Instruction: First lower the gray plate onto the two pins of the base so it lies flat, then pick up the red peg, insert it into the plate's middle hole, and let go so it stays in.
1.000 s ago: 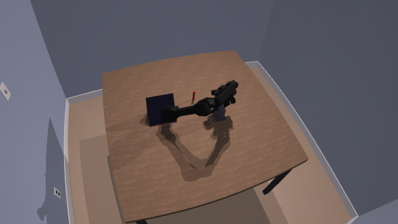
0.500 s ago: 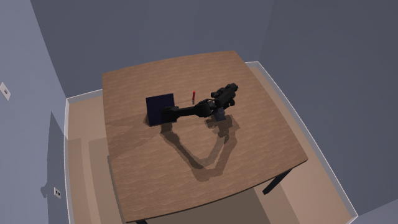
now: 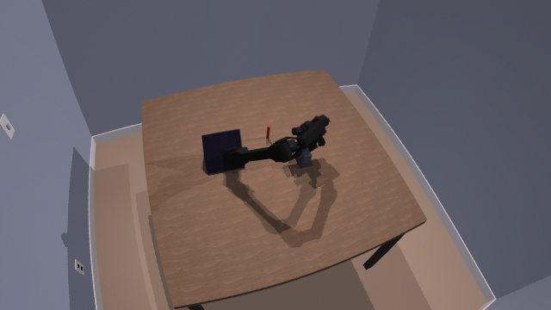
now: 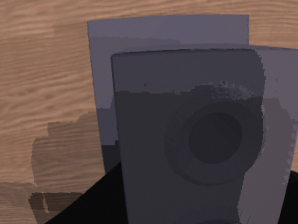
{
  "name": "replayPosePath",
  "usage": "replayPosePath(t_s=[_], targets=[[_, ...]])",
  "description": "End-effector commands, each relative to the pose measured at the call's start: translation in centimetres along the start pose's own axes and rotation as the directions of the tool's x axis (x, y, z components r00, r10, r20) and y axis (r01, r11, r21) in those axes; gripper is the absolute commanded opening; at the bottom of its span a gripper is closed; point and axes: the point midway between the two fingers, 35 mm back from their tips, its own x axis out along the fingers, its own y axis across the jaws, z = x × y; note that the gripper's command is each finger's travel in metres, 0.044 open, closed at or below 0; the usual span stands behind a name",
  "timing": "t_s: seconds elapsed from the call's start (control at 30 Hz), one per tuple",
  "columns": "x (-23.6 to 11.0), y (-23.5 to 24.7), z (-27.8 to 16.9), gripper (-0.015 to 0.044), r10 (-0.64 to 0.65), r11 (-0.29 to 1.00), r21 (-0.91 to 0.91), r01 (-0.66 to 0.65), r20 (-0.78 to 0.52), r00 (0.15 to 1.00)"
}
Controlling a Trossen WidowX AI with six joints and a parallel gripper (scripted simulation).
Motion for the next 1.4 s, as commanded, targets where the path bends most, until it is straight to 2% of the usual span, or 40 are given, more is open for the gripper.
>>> replayPosePath(t_s=[0.0, 0.2, 0.37, 0.6, 0.77, 0.83, 0.93, 1.03, 1.13, 1.37], targets=[[-0.1, -0.1, 0.0, 0.0289, -0.001, 1.000, 0.003, 0.001, 0.001, 1.000], [-0.1, -0.1, 0.0, 0.0440, -0.001, 1.000, 0.003, 0.001, 0.001, 1.000], [-1.0, -0.2, 0.1, 0.0440, -0.005, 1.000, -0.001, 0.005, 0.003, 1.000], [-10.9, 0.0, 0.2, 0.0440, -0.033, 0.997, -0.063, 0.033, 0.004, 0.999], [-11.8, -0.2, 0.3, 0.0440, -0.036, 0.997, -0.072, 0.036, 0.002, 0.999], [-11.8, 0.0, 0.7, 0.0440, -0.036, 0.999, -0.018, 0.036, 0.004, 0.999], [-12.0, 0.7, 2.5, 0.0440, -0.035, 0.977, 0.212, 0.032, 0.013, 0.999], [-12.2, 1.6, 4.4, 0.0440, -0.033, 0.895, 0.446, 0.020, 0.021, 0.999], [-12.3, 2.5, 6.3, 0.0440, -0.030, 0.759, 0.652, 0.006, 0.026, 0.999], [-12.5, 5.2, 10.2, 0.0440, -0.021, 0.277, 0.960, -0.025, 0.032, 0.999]])
